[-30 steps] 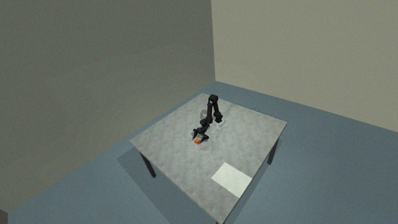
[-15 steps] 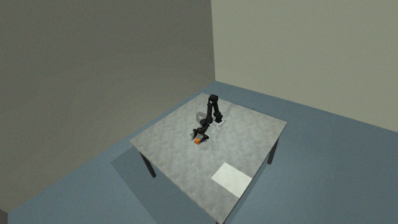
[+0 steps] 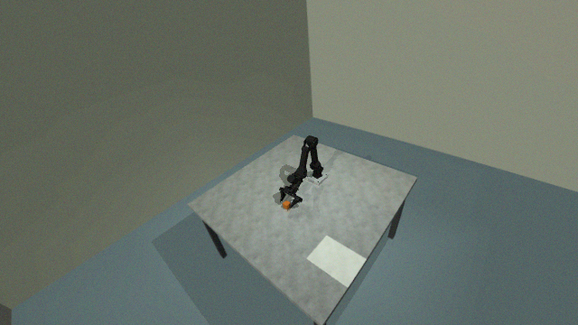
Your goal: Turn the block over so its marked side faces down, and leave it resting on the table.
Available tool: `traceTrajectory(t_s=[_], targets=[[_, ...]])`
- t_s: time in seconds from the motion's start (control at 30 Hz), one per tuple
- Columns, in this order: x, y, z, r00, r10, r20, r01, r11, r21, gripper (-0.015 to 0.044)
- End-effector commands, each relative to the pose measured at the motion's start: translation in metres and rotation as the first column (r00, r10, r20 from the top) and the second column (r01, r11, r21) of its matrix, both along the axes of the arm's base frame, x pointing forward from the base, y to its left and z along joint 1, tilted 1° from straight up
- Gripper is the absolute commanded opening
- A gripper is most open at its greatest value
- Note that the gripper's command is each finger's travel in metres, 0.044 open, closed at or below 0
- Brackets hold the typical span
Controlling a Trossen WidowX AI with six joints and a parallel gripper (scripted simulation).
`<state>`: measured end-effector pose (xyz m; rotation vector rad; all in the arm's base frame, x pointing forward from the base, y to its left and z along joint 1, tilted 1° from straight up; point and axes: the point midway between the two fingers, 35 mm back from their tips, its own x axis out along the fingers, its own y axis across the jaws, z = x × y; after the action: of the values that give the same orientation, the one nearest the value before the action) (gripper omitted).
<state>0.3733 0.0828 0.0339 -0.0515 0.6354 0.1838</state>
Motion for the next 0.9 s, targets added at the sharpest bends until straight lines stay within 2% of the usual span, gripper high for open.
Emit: traceTrajectory(t_s=[0.0, 0.07, 0.23, 0.87], targets=[[-0.005, -0.001, 0.043, 0.970, 0.000, -0.243, -0.009, 0.999, -0.039, 0.0440], [-0.005, -0.001, 0.066, 0.965, 0.000, -0.261, -0.011, 0.999, -0.040, 0.0440], [-0.025, -0.006, 0.071, 0.930, -0.007, -0.368, -0.017, 0.998, -0.061, 0.0440], [-0.025, -0.006, 0.072, 0.927, -0.007, -0.376, -0.018, 0.998, -0.063, 0.0440]])
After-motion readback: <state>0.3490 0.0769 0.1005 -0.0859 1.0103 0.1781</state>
